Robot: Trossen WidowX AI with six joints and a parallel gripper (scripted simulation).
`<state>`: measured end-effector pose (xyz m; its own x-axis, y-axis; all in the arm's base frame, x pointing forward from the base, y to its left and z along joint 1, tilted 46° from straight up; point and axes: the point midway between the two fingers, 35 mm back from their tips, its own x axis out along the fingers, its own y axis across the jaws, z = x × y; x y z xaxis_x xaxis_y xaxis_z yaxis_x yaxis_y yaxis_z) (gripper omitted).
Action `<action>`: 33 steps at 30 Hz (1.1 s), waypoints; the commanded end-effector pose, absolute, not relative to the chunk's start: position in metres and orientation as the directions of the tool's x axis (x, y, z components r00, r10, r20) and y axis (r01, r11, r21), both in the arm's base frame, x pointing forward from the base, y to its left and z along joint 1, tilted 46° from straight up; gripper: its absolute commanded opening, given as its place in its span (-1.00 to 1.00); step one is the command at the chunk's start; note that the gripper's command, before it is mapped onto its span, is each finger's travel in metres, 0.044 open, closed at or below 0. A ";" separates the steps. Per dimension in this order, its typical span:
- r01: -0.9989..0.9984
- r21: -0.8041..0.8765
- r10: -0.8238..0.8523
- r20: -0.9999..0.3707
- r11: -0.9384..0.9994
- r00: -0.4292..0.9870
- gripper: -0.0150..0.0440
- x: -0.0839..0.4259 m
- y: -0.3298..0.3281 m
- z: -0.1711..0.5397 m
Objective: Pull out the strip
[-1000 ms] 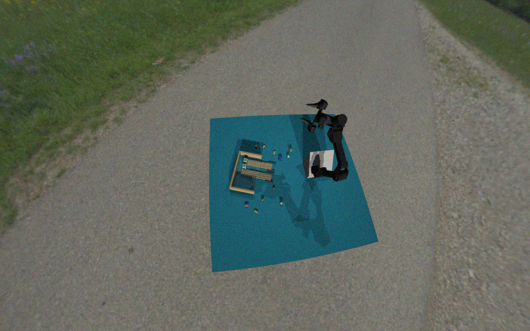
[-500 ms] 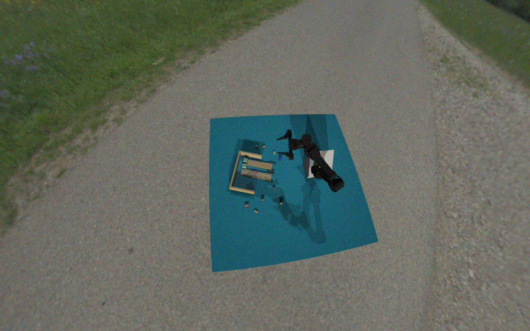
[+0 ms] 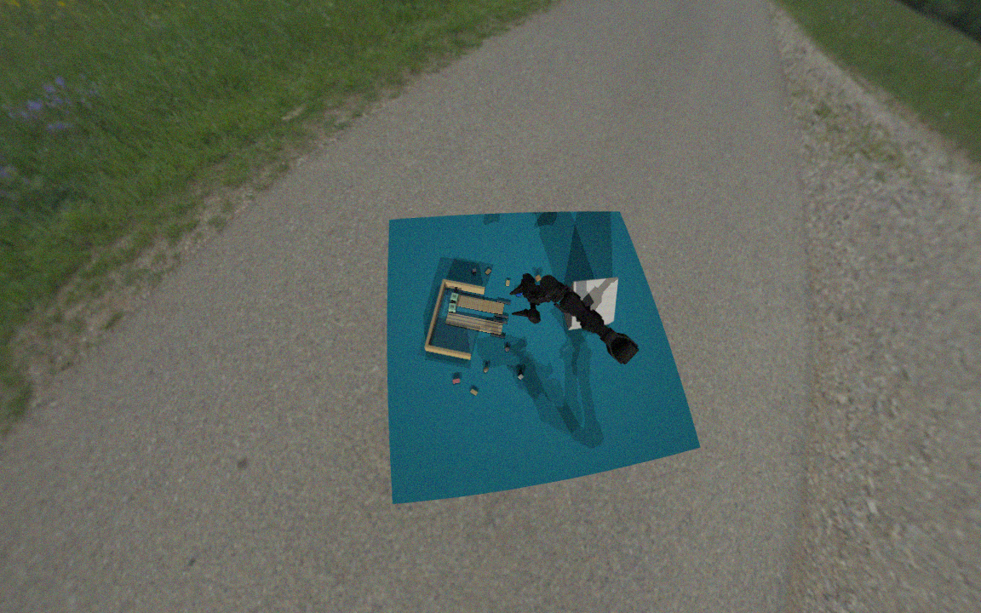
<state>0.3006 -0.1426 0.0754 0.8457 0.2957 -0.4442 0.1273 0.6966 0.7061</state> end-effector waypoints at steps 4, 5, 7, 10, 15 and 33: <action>0.179 0.718 0.342 -0.516 0.672 0.785 0.51 0.312 -0.143 0.059; 0.196 0.719 0.360 -0.542 0.667 0.759 0.42 0.316 -0.145 0.053; 0.228 0.718 0.400 -0.589 0.658 0.702 0.24 0.324 -0.147 0.040; 0.270 0.712 0.463 -0.650 0.648 0.603 -0.03 0.334 -0.146 0.020; 0.322 0.697 0.571 -0.713 0.641 0.406 -0.47 0.344 -0.139 -0.014; 0.363 0.679 0.710 -0.701 0.638 0.063 -0.49 0.355 -0.120 -0.057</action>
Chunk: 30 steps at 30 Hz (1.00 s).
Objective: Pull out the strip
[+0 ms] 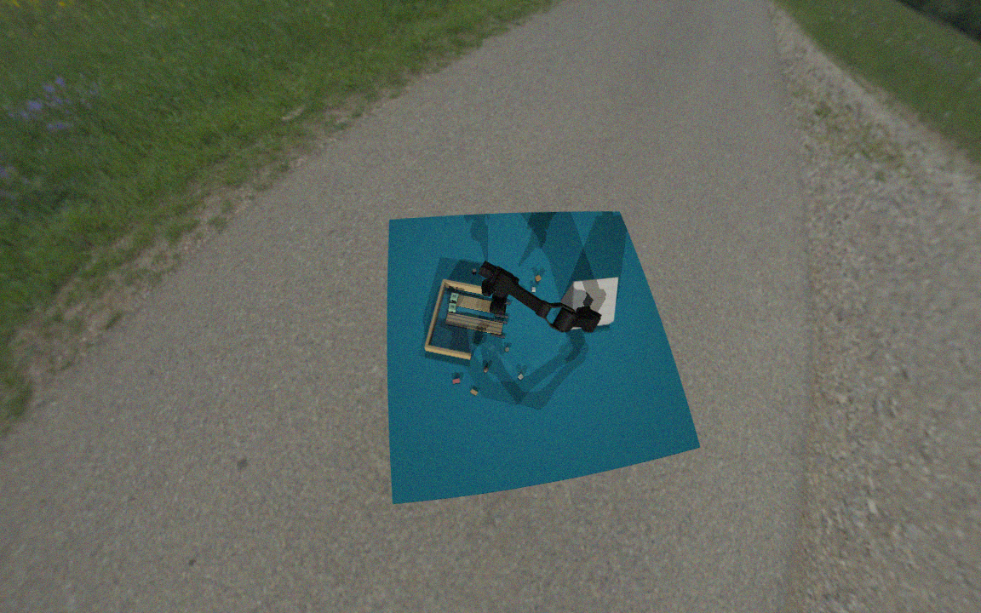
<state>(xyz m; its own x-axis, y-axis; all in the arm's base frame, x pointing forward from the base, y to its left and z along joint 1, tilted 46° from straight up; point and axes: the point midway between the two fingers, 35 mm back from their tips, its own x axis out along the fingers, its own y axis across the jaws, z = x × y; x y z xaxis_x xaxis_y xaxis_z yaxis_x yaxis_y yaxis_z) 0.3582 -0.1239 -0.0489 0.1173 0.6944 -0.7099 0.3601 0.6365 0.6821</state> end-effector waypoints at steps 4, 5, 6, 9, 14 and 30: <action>0.363 0.679 0.710 -0.701 0.638 0.063 -0.49 0.355 -0.119 -0.057; 0.363 0.679 0.710 -0.701 0.638 0.063 -0.49 0.355 -0.119 -0.058; 0.363 0.679 0.710 -0.701 0.638 0.063 -0.49 0.356 -0.118 -0.059; 0.363 0.679 0.710 -0.702 0.638 0.063 -0.49 0.356 -0.115 -0.062; 0.363 0.679 0.710 -0.702 0.638 0.063 -0.49 0.357 -0.109 -0.068; 0.363 0.679 0.710 -0.701 0.638 0.064 -0.49 0.358 -0.090 -0.087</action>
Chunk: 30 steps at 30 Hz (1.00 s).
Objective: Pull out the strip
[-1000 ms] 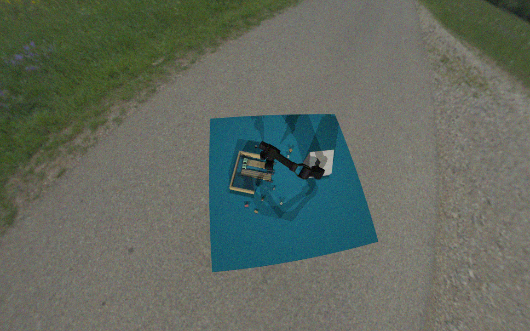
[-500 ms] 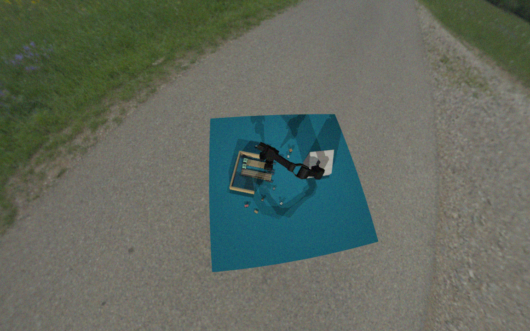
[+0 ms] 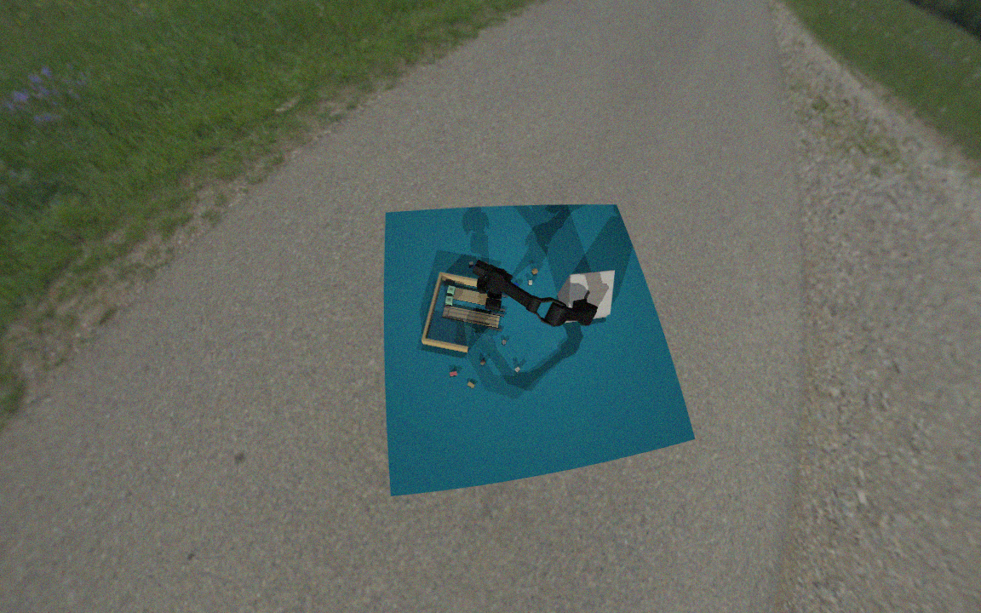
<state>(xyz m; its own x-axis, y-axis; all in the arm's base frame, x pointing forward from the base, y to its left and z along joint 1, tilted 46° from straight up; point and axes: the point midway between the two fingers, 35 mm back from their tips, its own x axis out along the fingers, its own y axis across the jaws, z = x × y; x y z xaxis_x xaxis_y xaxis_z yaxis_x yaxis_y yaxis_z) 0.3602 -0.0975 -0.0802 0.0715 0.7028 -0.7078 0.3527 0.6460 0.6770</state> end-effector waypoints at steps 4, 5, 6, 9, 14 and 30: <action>0.363 0.679 0.710 -0.701 0.638 0.064 -0.49 0.358 -0.086 -0.092; 0.363 0.679 0.711 -0.701 0.638 0.064 -0.49 0.358 -0.084 -0.093; 0.363 0.680 0.711 -0.701 0.638 0.064 -0.49 0.358 -0.083 -0.094; 0.363 0.680 0.711 -0.700 0.637 0.064 -0.49 0.358 -0.080 -0.097; 0.363 0.680 0.712 -0.700 0.637 0.064 -0.49 0.357 -0.073 -0.102; 0.363 0.681 0.712 -0.699 0.636 0.063 -0.49 0.356 -0.069 -0.106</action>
